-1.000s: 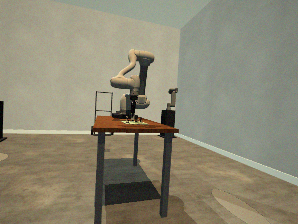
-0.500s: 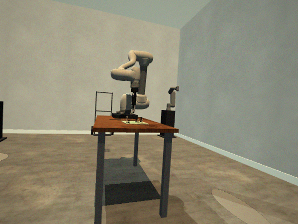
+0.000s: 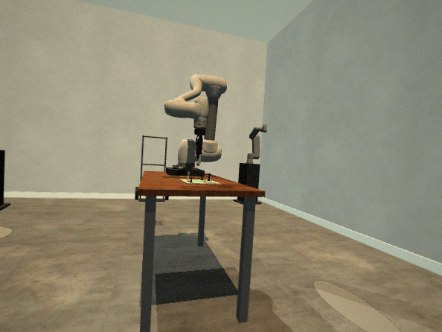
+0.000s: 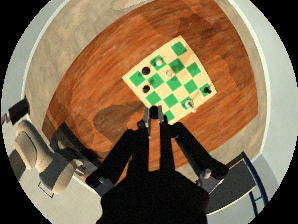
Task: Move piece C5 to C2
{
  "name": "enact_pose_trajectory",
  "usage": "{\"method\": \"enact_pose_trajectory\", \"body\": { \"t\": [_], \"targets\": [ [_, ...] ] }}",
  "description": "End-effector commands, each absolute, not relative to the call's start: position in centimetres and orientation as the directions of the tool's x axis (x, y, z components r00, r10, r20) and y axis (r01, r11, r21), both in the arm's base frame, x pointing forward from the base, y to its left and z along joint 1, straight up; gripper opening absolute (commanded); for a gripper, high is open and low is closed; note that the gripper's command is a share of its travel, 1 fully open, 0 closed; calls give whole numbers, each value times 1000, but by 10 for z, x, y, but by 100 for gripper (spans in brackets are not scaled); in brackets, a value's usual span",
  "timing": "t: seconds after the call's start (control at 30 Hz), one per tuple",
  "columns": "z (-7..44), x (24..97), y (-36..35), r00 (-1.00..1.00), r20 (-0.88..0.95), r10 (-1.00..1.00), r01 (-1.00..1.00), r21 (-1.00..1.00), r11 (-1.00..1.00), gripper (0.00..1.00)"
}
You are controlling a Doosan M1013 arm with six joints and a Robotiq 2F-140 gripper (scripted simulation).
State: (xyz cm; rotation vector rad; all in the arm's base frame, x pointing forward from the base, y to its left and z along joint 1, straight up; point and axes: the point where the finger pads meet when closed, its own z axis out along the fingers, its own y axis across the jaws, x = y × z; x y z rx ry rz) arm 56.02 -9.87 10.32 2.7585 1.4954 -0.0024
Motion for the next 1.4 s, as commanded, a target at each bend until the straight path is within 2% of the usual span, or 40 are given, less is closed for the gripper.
{"method": "enact_pose_trajectory", "body": {
  "t": [0.0, 0.1, 0.23, 0.83, 1.37],
  "targets": [
    [105, 601, -104, 636, -3, 772, 772, 3, -636, 0],
    [104, 645, -109, 724, -2, 689, 689, 4, -724, 0],
    [103, 666, -111, 765, -2, 644, 644, 4, -765, 0],
    [99, 667, -111, 767, -2, 641, 641, 4, -767, 0],
    [43, 668, -111, 767, -2, 641, 641, 4, -767, 0]
  ]
}}
